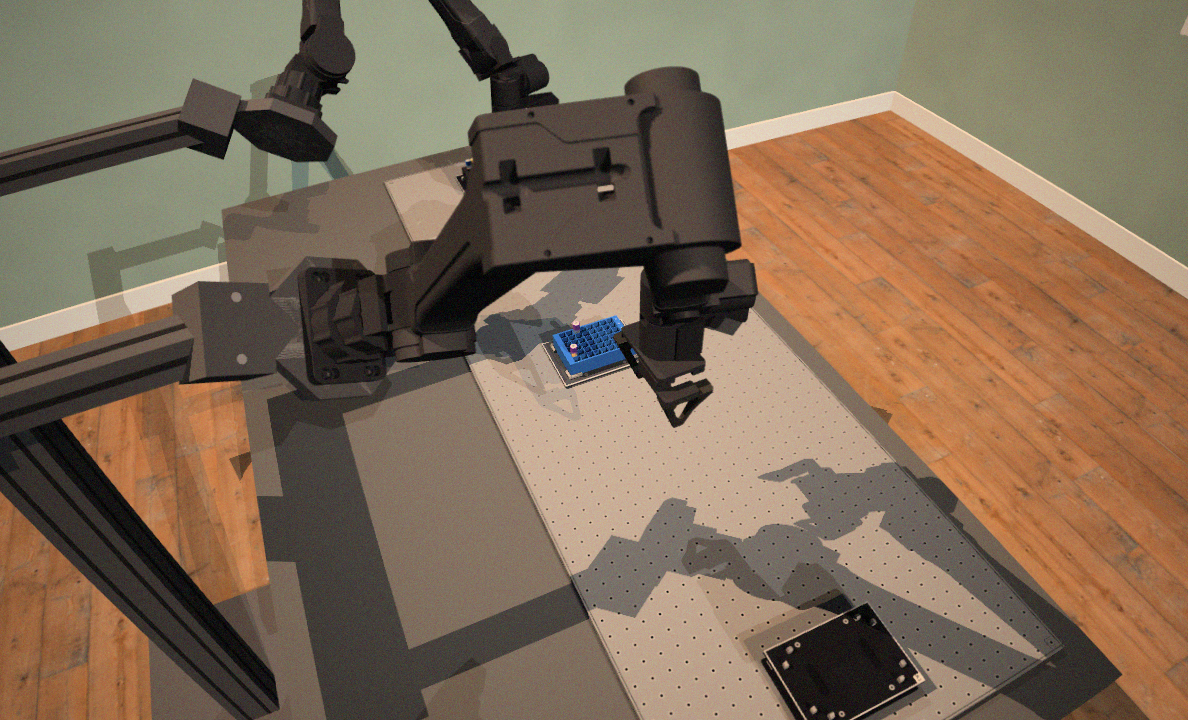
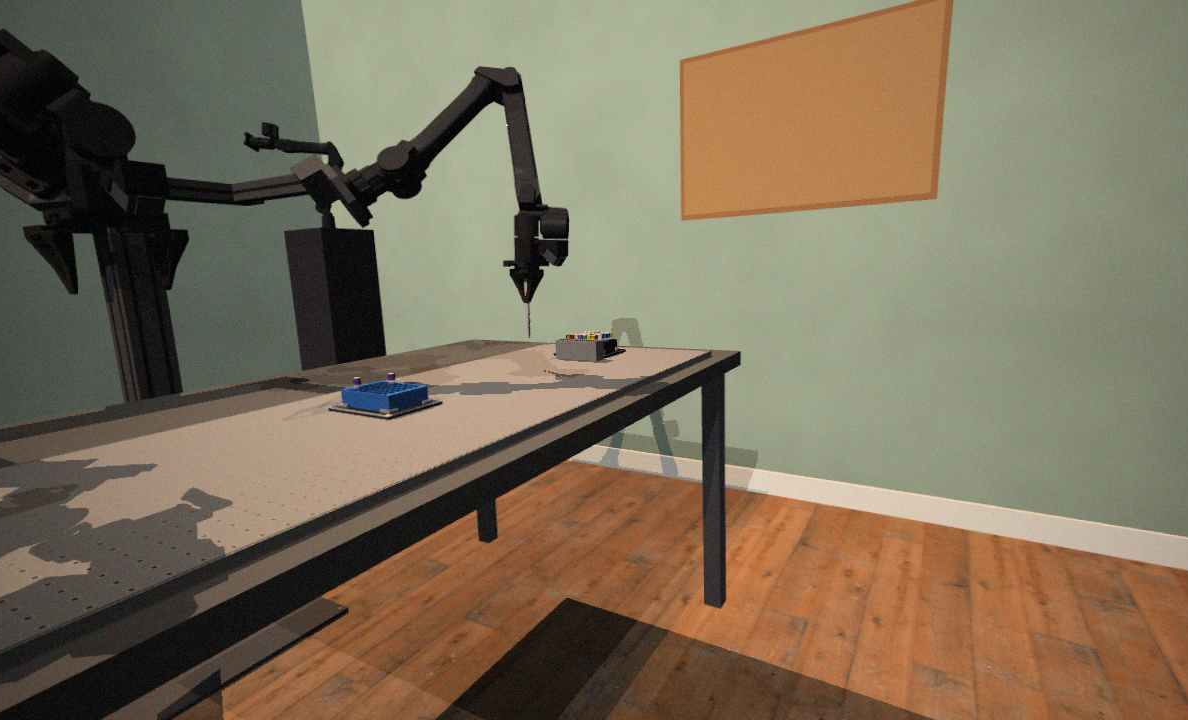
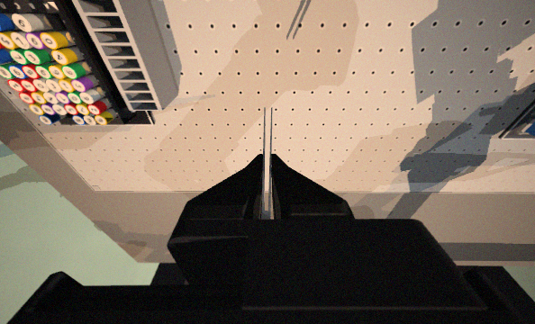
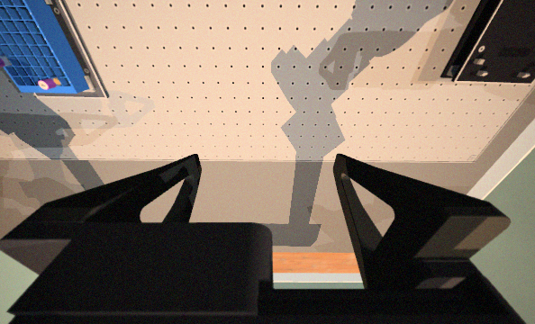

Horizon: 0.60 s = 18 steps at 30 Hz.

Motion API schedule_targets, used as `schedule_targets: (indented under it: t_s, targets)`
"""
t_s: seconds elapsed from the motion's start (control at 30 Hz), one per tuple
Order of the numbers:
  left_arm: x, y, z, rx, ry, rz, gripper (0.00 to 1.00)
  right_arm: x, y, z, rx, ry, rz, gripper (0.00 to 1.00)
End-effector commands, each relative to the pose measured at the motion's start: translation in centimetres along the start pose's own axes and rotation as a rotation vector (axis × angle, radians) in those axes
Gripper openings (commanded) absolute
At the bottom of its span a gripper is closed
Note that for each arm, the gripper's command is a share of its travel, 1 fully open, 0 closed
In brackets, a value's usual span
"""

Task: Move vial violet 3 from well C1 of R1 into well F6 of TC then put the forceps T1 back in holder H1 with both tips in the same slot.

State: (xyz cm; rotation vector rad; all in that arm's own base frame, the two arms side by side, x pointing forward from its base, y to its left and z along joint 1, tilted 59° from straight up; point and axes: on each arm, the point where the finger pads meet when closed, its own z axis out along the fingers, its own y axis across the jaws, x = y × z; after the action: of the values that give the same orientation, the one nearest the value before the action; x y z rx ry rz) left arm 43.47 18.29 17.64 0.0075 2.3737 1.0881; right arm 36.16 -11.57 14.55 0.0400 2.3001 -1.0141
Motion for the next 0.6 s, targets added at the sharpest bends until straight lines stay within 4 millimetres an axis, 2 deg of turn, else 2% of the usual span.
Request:
schedule_targets:
  t_s: [0.0, 0.33, 0.43, 0.57]
  targets:
    - [-0.4, 2.2, -0.3, -0.018, -0.005, -0.011, 0.07, -1.3, -0.6, -0.4, 0.009, -0.028, 0.037, 1.0]
    - [-0.3, 3.6, -0.2, -0.016, -0.001, -0.006, 0.07, -1.3, -0.6, -0.4, 0.009, -0.028, 0.037, 1.0]
    - [0.2, 3.4, -0.1, -0.011, 0.007, 0.0, 0.07, -1.3, -0.6, -0.4, 0.009, -0.028, 0.037, 1.0]
    - [-0.6, 4.8, -0.4, -0.019, -0.007, -0.011, 0.07, -1.3, -0.6, -0.4, 0.009, -0.028, 0.037, 1.0]
